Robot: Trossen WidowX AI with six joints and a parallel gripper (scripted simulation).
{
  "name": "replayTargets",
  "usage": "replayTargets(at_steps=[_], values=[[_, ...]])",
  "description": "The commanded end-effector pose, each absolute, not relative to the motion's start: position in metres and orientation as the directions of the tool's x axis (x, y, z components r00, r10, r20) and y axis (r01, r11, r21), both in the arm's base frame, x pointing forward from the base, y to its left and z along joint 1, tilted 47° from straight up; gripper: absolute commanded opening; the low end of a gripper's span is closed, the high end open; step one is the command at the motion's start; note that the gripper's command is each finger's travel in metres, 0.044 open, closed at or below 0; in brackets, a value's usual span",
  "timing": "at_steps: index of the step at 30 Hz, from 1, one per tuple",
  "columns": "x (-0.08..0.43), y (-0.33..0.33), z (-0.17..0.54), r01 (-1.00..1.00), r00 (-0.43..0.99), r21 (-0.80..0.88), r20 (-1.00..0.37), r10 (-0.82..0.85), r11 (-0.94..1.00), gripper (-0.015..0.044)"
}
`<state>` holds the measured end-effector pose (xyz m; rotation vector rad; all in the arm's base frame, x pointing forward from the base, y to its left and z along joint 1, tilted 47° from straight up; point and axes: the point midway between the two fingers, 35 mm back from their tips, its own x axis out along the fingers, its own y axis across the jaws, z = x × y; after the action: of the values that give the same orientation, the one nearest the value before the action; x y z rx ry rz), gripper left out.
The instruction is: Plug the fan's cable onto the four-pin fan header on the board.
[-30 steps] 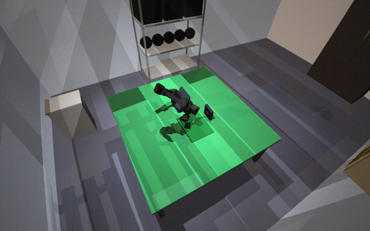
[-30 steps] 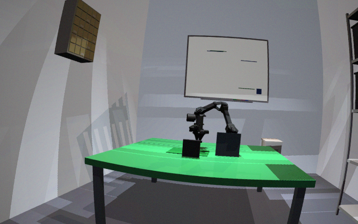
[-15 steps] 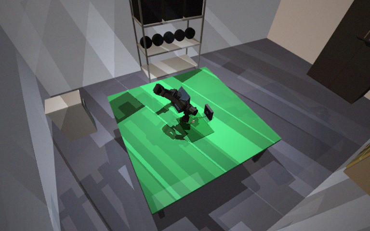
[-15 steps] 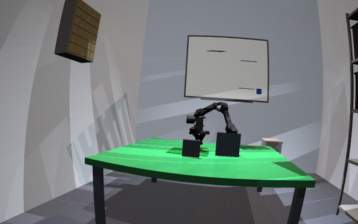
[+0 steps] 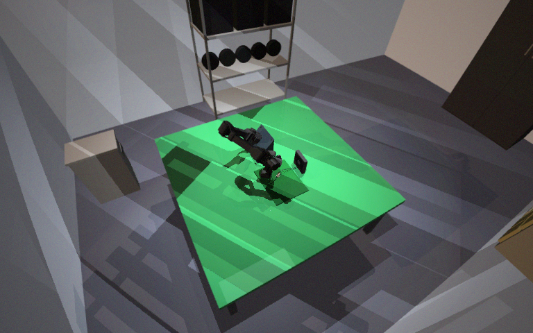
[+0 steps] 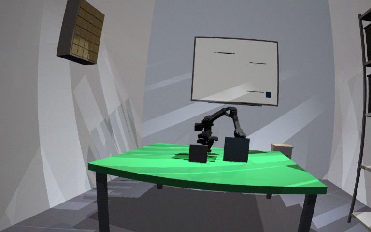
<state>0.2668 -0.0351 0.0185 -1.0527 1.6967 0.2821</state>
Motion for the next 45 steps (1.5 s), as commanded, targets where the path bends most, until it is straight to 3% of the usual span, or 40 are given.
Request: replayTargets(at_steps=[1, 22, 45], values=[[0.263, -0.036, 0.015, -0.757, -0.040, -0.263, -0.895, -0.444, 0.598, 0.0000], [0.257, -0.040, 0.001, -0.770, 0.006, -0.123, -0.983, -0.185, 0.626, 0.0000], [0.258, -0.042, -0.001, -0.805, 0.160, -0.088, -0.984, 0.072, 0.587, 0.0000]])
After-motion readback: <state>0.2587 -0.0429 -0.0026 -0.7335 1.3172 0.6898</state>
